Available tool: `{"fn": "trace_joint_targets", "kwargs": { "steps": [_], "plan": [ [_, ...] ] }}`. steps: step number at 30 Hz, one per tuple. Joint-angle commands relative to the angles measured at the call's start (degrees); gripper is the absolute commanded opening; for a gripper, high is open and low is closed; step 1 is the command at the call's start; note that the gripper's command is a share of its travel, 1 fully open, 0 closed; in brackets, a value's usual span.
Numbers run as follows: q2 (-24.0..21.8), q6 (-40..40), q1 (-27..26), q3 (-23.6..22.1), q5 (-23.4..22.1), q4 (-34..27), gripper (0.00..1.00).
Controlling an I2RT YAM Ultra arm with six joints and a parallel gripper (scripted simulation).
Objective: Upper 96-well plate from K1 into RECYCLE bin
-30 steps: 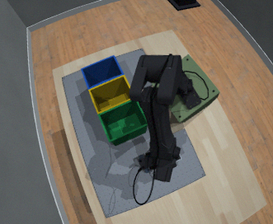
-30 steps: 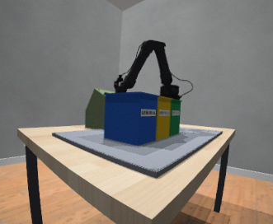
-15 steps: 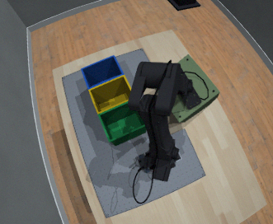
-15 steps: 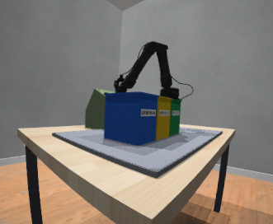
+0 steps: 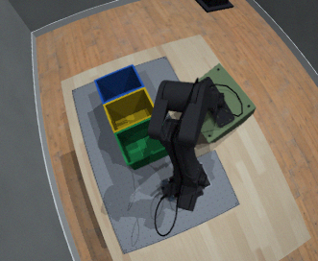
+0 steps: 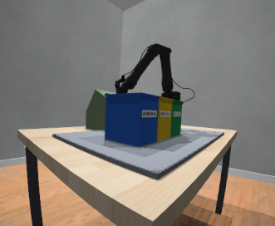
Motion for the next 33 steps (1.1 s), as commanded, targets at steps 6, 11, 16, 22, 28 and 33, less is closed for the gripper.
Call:
{"fn": "trace_joint_targets", "kwargs": {
  "steps": [6, 11, 16, 22, 28, 33],
  "plan": [
    [-0.49, -0.89, 0.11, -0.06, 0.88, 2.60, 1.00],
    [0.42, -0.57, 0.10, 0.14, 0.38, 1.90, 1.00],
    [0.43, -0.57, 0.10, 0.14, 0.38, 1.90, 1.00],
    [0.43, -0.58, 0.10, 0.12, 0.37, 1.93, 0.00],
    [0.43, -0.58, 0.10, 0.12, 0.37, 1.93, 0.00],
    [0.43, -0.58, 0.10, 0.12, 0.37, 1.93, 0.00]
  ]
}}
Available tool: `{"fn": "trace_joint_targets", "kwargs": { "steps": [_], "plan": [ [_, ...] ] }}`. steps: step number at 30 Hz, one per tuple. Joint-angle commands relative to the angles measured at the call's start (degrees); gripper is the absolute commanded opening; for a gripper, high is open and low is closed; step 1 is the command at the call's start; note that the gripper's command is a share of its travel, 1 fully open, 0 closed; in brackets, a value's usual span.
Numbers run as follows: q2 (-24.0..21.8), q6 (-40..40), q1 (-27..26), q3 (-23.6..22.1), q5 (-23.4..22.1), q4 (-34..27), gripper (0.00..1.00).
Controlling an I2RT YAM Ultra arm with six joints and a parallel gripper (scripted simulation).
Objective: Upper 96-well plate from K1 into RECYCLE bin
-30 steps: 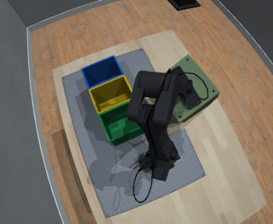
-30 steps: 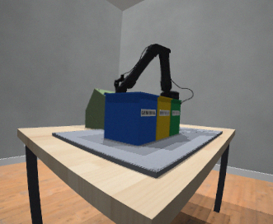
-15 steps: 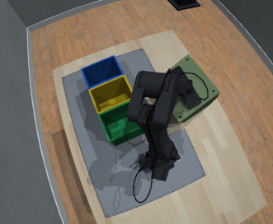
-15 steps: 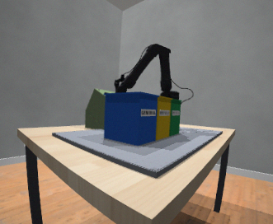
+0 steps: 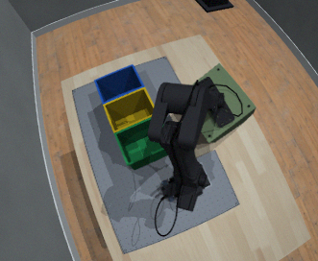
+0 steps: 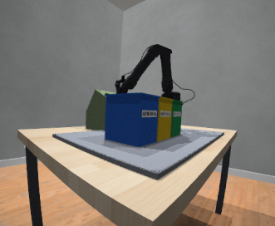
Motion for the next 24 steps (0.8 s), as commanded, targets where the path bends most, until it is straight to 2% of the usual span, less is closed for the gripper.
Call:
{"fn": "trace_joint_targets", "kwargs": {
  "steps": [1, 21, 24],
  "plan": [
    [-0.64, -0.10, 0.23, 0.21, 0.51, -0.08, 0.00],
    [-0.64, -0.10, 0.23, 0.21, 0.51, -0.08, 0.00],
    [-2.62, 0.58, 1.09, 0.33, 1.09, -1.84, 0.00]
  ]
}}
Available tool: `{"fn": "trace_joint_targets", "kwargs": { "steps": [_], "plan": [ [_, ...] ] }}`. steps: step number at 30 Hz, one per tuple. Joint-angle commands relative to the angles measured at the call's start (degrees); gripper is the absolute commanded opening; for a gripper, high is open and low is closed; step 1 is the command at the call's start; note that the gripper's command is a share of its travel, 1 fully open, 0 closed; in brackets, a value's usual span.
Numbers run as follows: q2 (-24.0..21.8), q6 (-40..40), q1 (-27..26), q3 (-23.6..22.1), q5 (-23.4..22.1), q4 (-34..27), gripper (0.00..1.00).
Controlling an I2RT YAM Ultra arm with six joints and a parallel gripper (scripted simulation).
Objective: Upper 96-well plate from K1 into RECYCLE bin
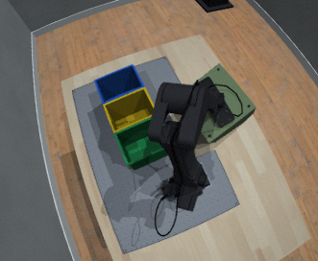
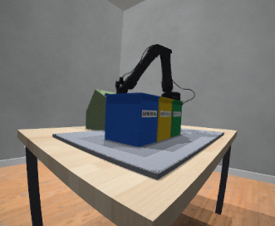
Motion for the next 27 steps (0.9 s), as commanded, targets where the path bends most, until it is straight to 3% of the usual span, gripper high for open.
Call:
{"fn": "trace_joint_targets", "kwargs": {
  "steps": [1, 27],
  "plan": [
    [-2.90, 0.55, 1.19, 0.48, 1.10, -2.11, 0.00],
    [-10.07, 3.10, 3.76, 2.54, 1.96, -11.17, 0.00]
  ]
}}
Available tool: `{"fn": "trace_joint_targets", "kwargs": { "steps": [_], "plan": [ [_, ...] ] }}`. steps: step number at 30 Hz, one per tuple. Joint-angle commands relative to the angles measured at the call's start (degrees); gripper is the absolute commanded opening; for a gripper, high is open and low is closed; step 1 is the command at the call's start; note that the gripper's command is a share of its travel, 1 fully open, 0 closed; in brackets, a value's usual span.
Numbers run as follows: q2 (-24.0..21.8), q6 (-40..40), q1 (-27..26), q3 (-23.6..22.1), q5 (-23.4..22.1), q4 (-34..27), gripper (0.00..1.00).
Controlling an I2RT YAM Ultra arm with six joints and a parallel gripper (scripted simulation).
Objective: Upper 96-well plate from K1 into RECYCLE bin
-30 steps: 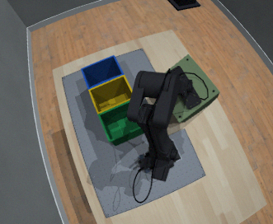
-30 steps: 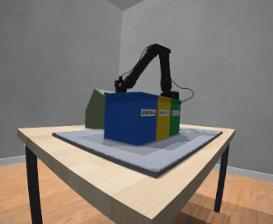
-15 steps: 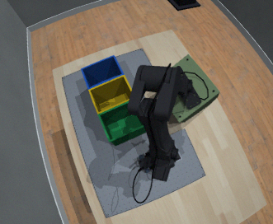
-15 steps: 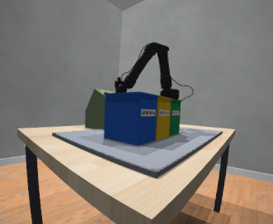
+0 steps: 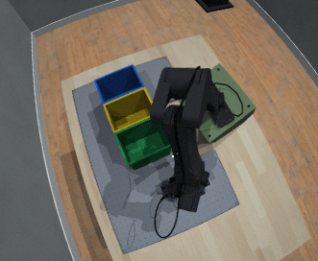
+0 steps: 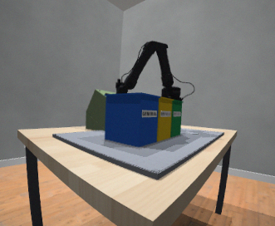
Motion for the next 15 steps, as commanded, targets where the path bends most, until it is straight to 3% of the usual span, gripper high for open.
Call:
{"fn": "trace_joint_targets", "kwargs": {
  "steps": [1, 15],
  "plan": [
    [-3.07, 0.77, 1.50, 1.82, 1.37, -2.76, 0.00],
    [-6.51, 2.31, 3.02, 3.08, 1.89, -8.00, 0.00]
  ]
}}
